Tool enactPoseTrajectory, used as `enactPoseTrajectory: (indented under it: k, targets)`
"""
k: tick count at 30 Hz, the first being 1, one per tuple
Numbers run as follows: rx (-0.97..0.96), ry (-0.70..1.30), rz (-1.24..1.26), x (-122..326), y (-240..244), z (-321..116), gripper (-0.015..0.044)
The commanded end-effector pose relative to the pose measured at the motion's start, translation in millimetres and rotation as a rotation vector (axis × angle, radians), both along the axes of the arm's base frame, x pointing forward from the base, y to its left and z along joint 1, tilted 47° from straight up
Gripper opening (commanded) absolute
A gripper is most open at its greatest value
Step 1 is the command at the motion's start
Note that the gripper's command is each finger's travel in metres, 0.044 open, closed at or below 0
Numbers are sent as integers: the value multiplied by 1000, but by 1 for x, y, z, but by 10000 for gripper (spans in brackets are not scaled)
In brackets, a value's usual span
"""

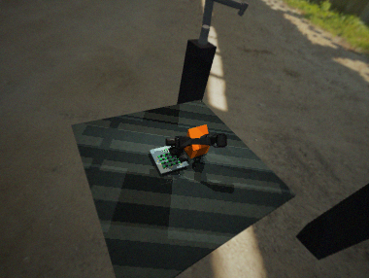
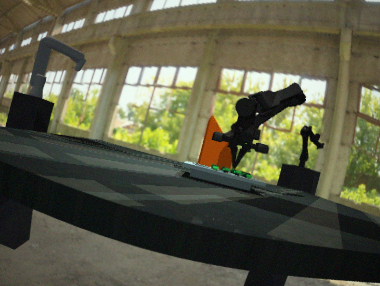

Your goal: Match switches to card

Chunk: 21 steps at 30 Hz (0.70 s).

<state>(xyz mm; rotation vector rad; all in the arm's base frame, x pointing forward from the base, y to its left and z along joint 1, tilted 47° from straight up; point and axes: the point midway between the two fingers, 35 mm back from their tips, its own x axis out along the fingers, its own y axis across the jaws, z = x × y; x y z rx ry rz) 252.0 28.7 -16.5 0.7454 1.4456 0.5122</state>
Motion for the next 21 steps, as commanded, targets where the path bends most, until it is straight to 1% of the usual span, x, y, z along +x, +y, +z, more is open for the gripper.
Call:
enactPoseTrajectory:
  k: [1,21]
  targets:
    - [4,4,-3,-1,1,-1,0]
    - [5,4,-3,-1,3,-2,0]
